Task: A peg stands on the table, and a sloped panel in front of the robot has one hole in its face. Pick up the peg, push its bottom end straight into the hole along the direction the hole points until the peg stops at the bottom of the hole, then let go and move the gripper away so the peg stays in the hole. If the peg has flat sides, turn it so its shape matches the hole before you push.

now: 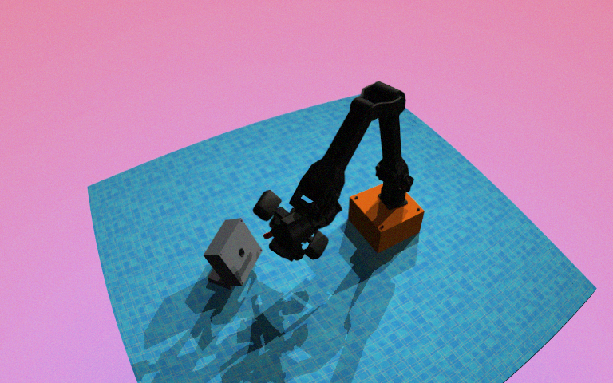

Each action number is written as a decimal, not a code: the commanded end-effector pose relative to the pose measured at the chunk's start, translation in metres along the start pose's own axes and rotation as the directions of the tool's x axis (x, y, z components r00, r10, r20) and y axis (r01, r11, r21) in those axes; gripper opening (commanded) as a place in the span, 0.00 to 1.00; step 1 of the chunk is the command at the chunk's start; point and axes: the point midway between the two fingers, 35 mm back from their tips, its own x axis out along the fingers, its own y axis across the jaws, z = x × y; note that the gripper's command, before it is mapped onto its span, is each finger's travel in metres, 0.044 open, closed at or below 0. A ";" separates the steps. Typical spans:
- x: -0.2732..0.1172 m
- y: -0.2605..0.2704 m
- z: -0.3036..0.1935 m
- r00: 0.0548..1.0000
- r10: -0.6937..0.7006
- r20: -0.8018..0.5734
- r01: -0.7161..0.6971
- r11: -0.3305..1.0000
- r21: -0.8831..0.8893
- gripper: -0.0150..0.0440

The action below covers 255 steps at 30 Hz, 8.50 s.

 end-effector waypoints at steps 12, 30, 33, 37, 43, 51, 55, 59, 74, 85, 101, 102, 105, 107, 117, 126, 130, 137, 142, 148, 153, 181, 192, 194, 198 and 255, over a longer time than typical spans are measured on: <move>-0.012 0.005 0.012 0.996 -0.090 0.027 0.093 0.991 -0.101 0.25; -0.029 0.014 0.025 0.979 -0.194 0.070 0.204 0.956 -0.211 0.25; -0.032 0.015 0.027 0.974 -0.211 0.078 0.223 0.948 -0.228 0.25; -0.036 0.017 0.030 0.968 -0.233 0.089 0.248 0.936 -0.249 0.25; -0.042 0.020 0.034 0.958 -0.266 0.106 0.285 0.917 -0.281 0.25; -0.051 0.025 0.039 0.942 -0.309 0.129 0.334 0.887 -0.319 0.25; -0.053 0.026 0.041 0.938 -0.320 0.136 0.347 0.878 -0.329 0.25; -0.050 0.025 0.042 0.936 -0.322 0.139 0.351 0.876 -0.332 0.25; -0.038 0.020 0.049 0.928 -0.339 0.153 0.372 0.861 -0.348 0.25; -0.029 0.016 0.053 0.921 -0.354 0.161 0.389 0.849 -0.359 0.25; -0.018 0.011 0.056 0.911 -0.376 0.168 0.411 0.837 -0.362 0.25; -0.017 0.011 0.056 0.911 -0.378 0.168 0.413 0.836 -0.361 0.25; -0.015 0.010 0.057 0.908 -0.383 0.168 0.418 0.835 -0.358 0.25; -0.014 0.010 0.057 0.908 -0.383 0.168 0.418 0.835 -0.358 0.25; -0.003 0.006 0.059 0.908 -0.384 0.168 0.419 0.835 -0.356 0.25; 0.004 0.003 0.060 0.907 -0.386 0.167 0.420 0.835 -0.355 0.25; 0.002 0.003 0.060 0.907 -0.387 0.166 0.421 0.835 -0.355 0.25; 0.002 0.003 0.060 0.907 -0.387 0.166 0.421 0.835 -0.355 0.25; 0.004 0.002 0.060 0.907 -0.387 0.166 0.421 0.835 -0.355 0.25; 0.008 0.001 0.061 0.907 -0.387 0.166 0.421 0.835 -0.355 0.25; 0.011 0.000 0.062 0.907 -0.387 0.166 0.421 0.835 -0.355 0.25; 0.029 -0.008 0.065 0.906 -0.388 0.166 0.422 0.834 -0.354 0.25; 0.034 -0.011 0.066 0.906 -0.389 0.166 0.423 0.834 -0.354 0.25; 0.034 -0.011 0.067 0.906 -0.389 0.166 0.423 0.834 -0.354 0.25; 0.035 -0.011 0.067 0.906 -0.389 0.166 0.423 0.834 -0.354 0.25; -0.009 0.016 0.063 0.915 -0.370 0.163 0.404 0.843 -0.356 1.00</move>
